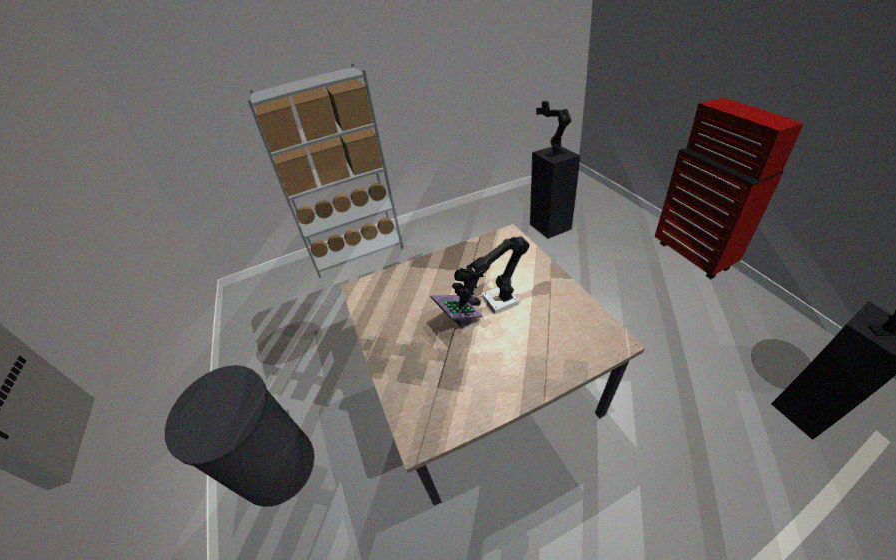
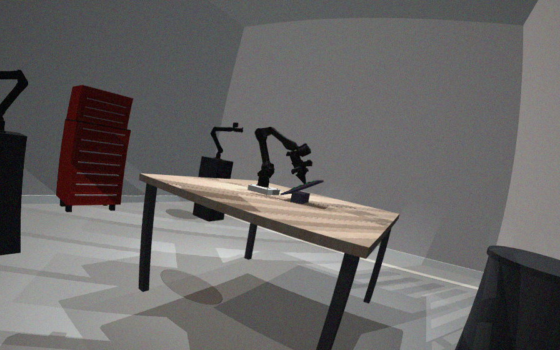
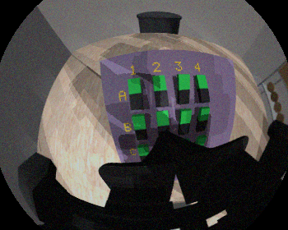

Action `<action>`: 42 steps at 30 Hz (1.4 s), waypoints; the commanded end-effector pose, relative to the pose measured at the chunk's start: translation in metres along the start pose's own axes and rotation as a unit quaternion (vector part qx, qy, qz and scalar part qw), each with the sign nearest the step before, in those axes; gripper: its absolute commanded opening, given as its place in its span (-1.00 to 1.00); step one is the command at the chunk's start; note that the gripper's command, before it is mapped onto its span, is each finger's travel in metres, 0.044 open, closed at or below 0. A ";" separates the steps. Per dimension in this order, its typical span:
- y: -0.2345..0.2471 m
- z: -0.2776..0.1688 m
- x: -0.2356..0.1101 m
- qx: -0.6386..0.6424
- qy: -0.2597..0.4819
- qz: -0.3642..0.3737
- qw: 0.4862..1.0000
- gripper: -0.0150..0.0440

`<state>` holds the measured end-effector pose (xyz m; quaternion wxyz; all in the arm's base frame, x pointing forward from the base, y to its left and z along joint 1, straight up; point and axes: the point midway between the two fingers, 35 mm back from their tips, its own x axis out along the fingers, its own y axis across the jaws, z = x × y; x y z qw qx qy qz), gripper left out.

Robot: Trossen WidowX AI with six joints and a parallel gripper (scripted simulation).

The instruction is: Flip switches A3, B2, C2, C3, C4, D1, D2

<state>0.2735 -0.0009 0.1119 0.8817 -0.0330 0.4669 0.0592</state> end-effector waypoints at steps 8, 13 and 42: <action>-0.001 0.000 0.002 0.002 0.000 -0.002 1.000 -0.49; -0.001 0.000 0.002 0.002 0.000 -0.002 1.000 -0.49; 0.000 0.002 -0.060 0.002 0.015 -0.002 1.000 -0.49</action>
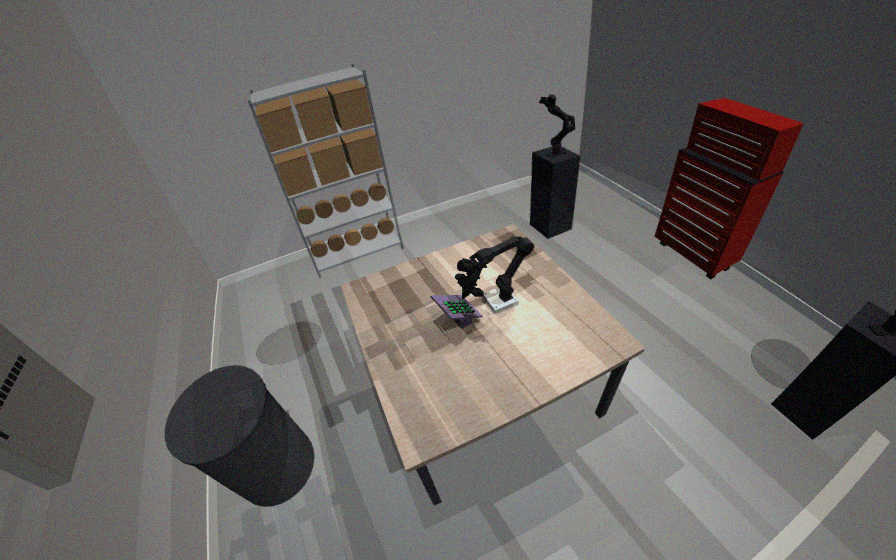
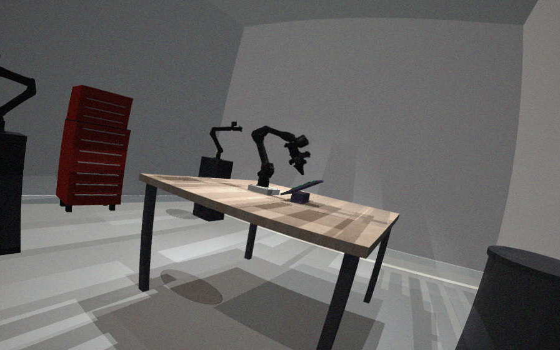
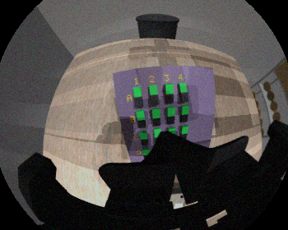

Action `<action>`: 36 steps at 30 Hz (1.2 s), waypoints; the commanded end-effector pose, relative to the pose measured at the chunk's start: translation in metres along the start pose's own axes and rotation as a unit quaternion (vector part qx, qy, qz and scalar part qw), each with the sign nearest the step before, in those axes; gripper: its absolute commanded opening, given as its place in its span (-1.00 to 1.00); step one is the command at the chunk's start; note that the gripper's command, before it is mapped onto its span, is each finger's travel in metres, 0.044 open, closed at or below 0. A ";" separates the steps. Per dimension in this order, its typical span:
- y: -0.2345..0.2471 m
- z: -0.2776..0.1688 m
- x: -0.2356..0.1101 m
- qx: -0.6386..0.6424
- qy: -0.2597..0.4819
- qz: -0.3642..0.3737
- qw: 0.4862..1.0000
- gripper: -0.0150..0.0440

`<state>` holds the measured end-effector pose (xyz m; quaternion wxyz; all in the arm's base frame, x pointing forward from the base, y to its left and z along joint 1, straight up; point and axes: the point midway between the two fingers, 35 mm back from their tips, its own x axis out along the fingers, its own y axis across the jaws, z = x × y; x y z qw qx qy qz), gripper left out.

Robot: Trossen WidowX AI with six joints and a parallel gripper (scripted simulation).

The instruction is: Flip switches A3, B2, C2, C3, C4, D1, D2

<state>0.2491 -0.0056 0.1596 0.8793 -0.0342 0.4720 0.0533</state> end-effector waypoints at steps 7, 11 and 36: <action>0.001 -0.038 -0.007 0.000 0.010 0.003 1.000 -0.49; 0.001 -0.044 -0.005 0.000 0.010 0.003 1.000 -0.49; 0.001 -0.046 0.052 0.000 -0.004 0.003 1.000 -0.49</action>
